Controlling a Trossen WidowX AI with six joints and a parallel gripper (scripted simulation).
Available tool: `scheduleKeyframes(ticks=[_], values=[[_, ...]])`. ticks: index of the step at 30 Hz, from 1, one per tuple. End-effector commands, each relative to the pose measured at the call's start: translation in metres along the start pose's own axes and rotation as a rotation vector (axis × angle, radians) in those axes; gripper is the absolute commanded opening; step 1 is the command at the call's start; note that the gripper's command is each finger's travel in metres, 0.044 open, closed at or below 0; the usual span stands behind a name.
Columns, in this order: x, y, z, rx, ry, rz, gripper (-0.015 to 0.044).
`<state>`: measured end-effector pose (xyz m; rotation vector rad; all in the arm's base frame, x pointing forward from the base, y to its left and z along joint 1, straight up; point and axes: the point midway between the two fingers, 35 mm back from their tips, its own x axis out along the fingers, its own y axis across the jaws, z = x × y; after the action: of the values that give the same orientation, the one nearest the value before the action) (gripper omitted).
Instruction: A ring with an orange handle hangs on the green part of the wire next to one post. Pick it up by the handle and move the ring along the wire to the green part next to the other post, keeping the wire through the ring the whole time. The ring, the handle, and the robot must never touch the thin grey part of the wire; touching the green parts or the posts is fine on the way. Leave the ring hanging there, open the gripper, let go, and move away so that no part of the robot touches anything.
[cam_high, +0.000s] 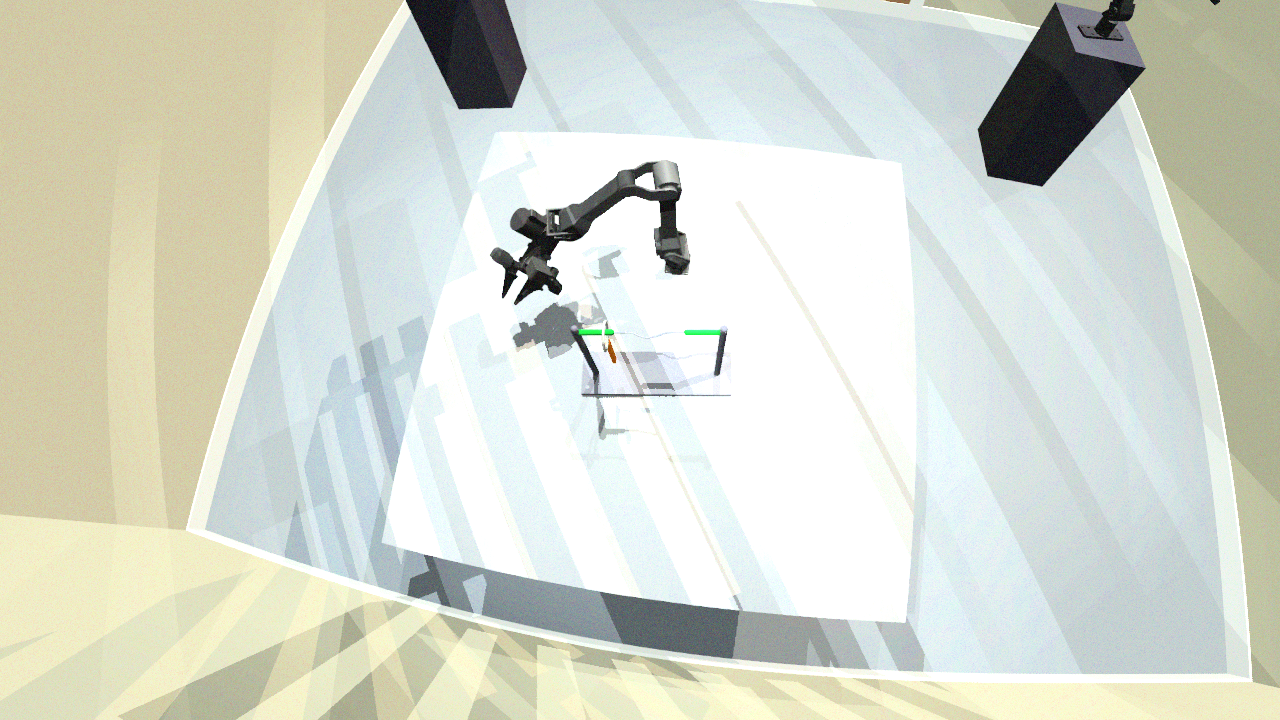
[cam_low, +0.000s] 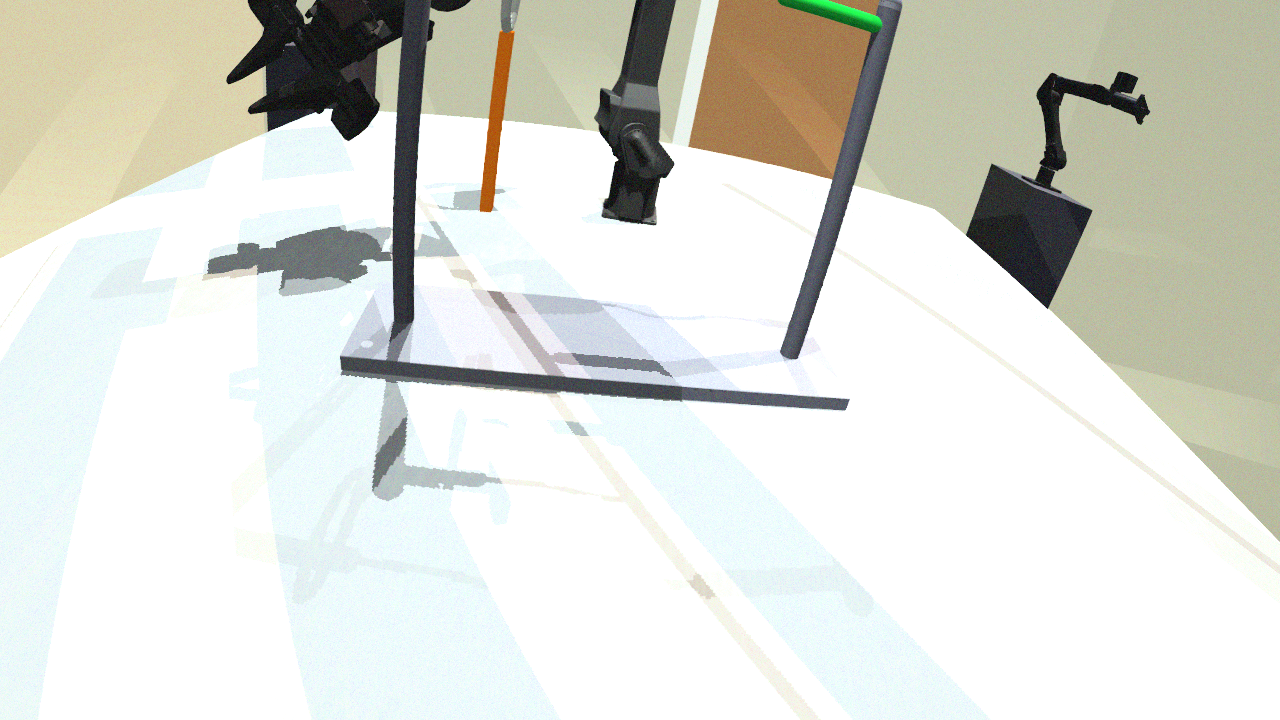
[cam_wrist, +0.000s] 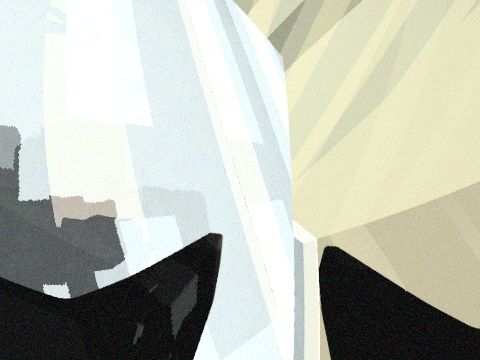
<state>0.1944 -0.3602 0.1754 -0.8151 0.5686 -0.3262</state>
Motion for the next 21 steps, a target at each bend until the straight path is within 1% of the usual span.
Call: scheduleKeyframes(ticks=[1, 10, 21], values=[[0.001, 0.037, 0.011, 0.134, -0.111, 0.033, 0.016], [-0.014, 0.114, 0.033, 0.405, -0.29, 0.158, 0.016], [-0.06, 0.195, 0.074, 0.68, -0.486, 0.374, 0.016]])
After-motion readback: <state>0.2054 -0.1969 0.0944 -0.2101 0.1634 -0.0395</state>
